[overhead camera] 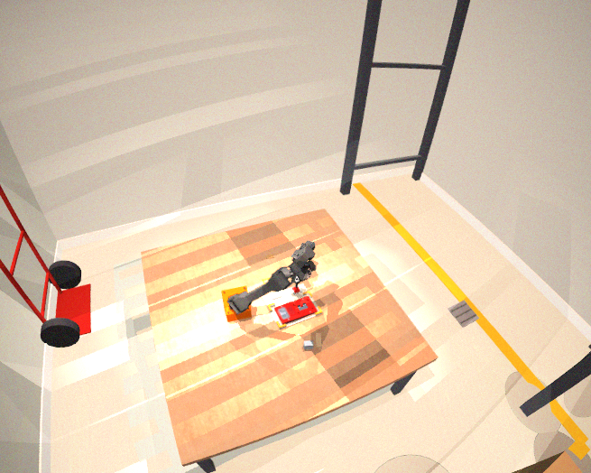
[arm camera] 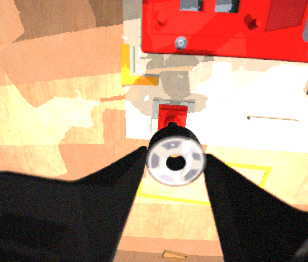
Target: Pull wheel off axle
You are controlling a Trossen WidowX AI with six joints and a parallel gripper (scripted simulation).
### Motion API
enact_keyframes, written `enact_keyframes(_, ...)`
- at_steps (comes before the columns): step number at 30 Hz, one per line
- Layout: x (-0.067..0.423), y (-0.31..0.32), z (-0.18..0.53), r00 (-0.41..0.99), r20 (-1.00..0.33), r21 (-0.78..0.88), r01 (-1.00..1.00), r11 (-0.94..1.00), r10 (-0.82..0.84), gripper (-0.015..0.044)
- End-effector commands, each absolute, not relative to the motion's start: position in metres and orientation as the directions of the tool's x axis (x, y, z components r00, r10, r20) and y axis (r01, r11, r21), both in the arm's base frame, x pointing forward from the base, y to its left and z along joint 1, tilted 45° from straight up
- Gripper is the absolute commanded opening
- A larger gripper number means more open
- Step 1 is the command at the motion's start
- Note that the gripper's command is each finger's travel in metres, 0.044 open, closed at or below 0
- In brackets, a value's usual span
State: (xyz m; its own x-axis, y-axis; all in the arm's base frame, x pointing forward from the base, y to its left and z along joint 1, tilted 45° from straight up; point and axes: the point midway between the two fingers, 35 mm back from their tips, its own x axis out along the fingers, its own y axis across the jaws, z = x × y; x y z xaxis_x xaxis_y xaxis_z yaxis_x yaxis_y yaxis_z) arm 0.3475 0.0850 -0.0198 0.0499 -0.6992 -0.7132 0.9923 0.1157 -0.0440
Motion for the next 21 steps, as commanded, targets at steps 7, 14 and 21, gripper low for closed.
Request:
enact_keyframes(7,0.347,0.091,-0.015,0.051,-0.717,-0.041,0.992,0.116,-0.695,0.0000)
enact_keyframes(14,0.341,0.097,-0.019,0.045,-0.714,-0.049,0.992,0.115,-0.699,0.0000)
enact_keyframes(21,0.316,0.132,-0.047,0.049,-0.721,-0.046,0.992,0.117,-0.691,0.0000)
